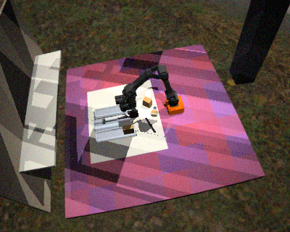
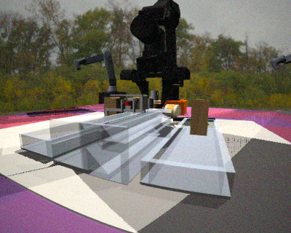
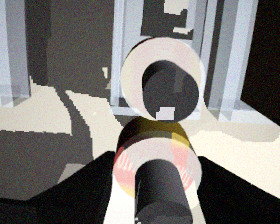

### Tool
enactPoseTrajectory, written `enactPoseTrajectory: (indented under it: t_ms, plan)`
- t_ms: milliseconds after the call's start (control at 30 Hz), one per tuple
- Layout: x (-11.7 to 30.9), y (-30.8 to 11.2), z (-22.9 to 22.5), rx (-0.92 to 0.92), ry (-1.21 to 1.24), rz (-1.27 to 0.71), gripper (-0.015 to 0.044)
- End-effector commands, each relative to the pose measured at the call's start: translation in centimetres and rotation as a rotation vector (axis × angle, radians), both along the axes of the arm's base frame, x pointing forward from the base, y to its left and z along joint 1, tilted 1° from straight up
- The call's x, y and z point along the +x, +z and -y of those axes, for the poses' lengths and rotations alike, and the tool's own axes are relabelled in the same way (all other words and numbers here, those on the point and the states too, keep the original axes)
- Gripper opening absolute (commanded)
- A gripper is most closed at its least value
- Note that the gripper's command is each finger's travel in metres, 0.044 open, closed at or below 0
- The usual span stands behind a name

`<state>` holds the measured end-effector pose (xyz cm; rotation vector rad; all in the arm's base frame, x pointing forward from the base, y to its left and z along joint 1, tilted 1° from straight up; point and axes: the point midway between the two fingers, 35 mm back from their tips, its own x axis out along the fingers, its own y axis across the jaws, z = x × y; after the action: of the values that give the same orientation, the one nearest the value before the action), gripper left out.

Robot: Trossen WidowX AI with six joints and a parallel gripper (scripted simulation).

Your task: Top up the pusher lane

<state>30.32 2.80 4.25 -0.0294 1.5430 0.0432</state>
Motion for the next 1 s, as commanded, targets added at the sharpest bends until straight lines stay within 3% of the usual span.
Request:
enactPoseTrajectory:
  t_ms: [0,967]
  plan:
    - [0.8,0.3,0.0,-0.001,0.003,0.022,0.0000]
    - [1.9,0.4,-0.1,-0.001,0.003,0.023,0.0000]
